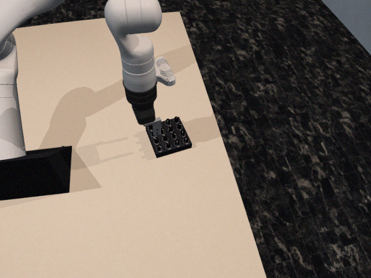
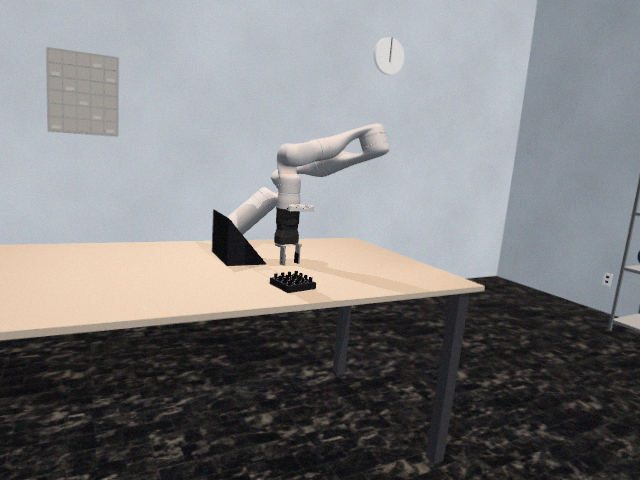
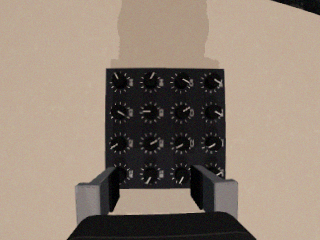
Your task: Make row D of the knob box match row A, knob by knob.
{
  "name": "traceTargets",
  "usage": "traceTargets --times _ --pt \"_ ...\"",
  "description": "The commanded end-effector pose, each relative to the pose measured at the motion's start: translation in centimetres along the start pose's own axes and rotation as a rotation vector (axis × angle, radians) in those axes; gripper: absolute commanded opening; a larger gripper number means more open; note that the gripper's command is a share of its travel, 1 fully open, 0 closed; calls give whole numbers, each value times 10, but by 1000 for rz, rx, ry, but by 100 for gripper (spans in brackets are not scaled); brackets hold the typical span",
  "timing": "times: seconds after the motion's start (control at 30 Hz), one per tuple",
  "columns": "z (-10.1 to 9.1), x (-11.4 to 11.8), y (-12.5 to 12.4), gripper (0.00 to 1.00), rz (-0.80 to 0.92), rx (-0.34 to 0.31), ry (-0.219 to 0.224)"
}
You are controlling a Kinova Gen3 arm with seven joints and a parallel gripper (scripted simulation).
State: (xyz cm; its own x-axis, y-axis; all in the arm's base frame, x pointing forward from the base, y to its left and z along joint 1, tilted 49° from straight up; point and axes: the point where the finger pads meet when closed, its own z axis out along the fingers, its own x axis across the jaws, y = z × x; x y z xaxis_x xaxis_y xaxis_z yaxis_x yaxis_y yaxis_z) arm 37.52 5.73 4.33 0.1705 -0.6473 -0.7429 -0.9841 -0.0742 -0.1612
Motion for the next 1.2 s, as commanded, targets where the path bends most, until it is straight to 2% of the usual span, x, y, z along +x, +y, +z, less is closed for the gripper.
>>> traceTargets --times 0.0,0.53,1.17 --pt "-2 5 7 100 2 8 10" --pt "-2 5 29 100 2 9 11" --pt "-2 5 31 100 1 9 12"
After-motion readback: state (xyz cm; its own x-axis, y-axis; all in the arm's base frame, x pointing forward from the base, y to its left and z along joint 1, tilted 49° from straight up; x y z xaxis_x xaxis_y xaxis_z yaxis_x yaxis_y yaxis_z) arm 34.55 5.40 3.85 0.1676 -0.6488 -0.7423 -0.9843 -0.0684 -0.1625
